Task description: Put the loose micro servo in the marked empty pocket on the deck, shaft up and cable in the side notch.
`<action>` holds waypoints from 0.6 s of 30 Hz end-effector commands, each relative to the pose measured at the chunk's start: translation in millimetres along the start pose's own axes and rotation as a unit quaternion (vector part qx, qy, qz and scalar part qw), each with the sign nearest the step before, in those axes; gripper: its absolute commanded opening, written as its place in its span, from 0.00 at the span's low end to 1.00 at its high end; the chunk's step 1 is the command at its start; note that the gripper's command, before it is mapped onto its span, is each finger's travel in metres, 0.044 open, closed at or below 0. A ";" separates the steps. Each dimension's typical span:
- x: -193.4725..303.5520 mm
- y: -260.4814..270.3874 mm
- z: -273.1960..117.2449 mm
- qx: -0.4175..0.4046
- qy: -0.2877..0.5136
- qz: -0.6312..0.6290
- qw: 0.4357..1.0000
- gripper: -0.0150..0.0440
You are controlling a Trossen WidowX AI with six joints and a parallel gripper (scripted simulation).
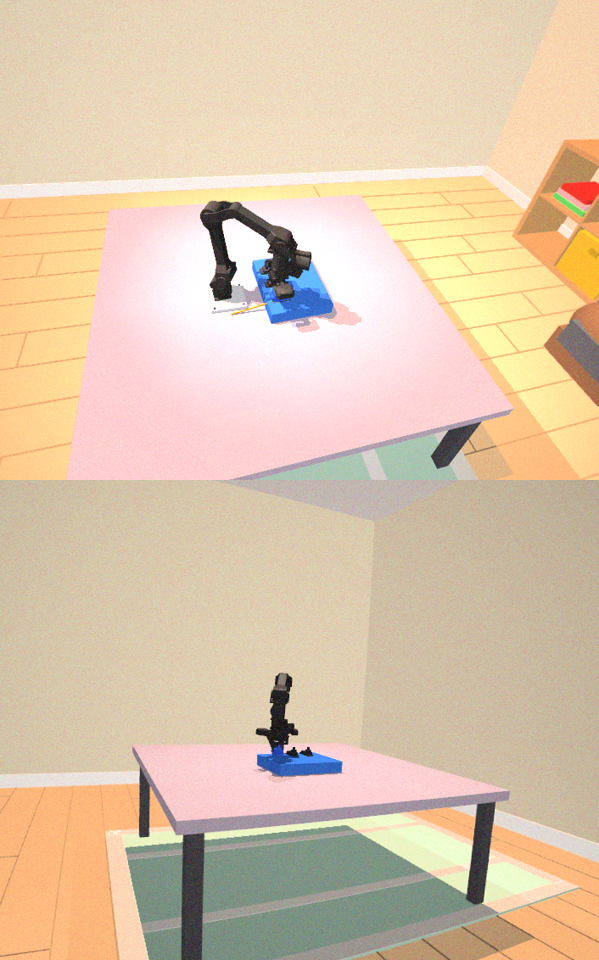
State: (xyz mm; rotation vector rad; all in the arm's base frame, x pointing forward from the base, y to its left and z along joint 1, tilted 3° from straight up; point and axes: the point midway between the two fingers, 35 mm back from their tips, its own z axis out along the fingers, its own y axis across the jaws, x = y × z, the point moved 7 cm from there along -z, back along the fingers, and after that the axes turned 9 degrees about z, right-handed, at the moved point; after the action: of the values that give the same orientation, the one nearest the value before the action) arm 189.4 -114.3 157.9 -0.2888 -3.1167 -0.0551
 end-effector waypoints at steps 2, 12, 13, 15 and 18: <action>-0.3 0.1 4.4 0.000 -0.001 0.001 1.000 0.25; -0.3 0.1 12.4 0.000 -0.001 0.001 1.000 0.25; -0.3 0.1 13.2 0.000 -0.001 0.001 1.000 0.25; -0.3 0.1 14.9 0.000 -0.001 0.001 1.000 0.25; 0.5 0.0 12.7 0.000 -0.001 0.001 1.000 0.34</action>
State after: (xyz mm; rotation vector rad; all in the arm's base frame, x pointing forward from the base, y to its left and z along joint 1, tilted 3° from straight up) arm 189.1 -113.8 145.1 -0.2893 -3.1158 -0.0557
